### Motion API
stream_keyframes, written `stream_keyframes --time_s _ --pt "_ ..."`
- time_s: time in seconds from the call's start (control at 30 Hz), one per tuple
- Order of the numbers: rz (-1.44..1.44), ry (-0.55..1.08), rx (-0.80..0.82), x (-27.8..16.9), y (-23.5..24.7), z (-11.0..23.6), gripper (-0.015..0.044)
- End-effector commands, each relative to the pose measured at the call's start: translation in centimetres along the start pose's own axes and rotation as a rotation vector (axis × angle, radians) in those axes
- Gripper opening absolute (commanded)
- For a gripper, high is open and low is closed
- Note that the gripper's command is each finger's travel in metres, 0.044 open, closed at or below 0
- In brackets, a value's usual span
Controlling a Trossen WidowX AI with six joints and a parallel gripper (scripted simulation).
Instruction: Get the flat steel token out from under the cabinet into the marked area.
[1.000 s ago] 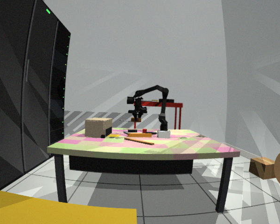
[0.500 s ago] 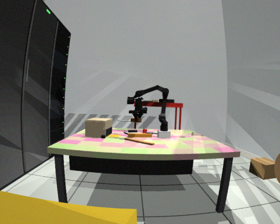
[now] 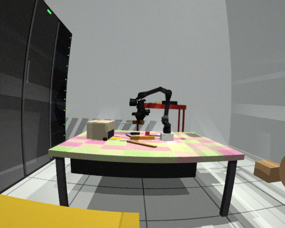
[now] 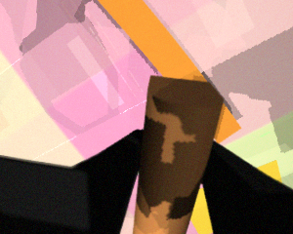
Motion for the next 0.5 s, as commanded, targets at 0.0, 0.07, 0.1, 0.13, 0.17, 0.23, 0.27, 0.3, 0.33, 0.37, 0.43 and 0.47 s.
stream_keyframes --time_s 0.0,0.07,0.1,0.13,0.17,0.23,0.27,0.3,0.33,0.37,0.43,0.47 --pt "0.041 0.011 0.004 -0.07 0.05 0.09 0.0" --pt "0.057 0.011 0.004 -0.07 0.05 0.09 0.0" --pt "0.065 0.01 0.004 -0.06 0.05 0.09 0.0" --pt "0.072 0.01 0.004 -0.06 0.04 0.09 0.0" --pt "0.08 0.01 0.004 -0.06 0.04 0.09 0.0" --pt "0.096 0.01 0.005 -0.05 0.04 0.09 0.0" --pt "0.104 0.01 0.005 -0.04 0.03 0.09 0.0" --pt "0.112 0.01 0.005 -0.04 0.03 0.09 0.0" --pt "0.12 0.01 0.005 -0.04 0.03 0.09 0.0" --pt "0.128 0.01 0.005 -0.03 0.03 0.09 0.0" --pt "0.144 0.01 0.005 -0.03 0.03 0.09 0.0" --pt "0.152 0.01 0.005 -0.03 0.02 0.09 0.0"
Point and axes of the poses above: the point midway between the two fingers, 35 mm back from their tips, its own z axis back along the fingers, its own y axis across the jaws, x = y × z, the point moved 4 cm from there along z, back along the fingers, and after that the axes turned 6 degrees about -z, right-handed, at the moved point
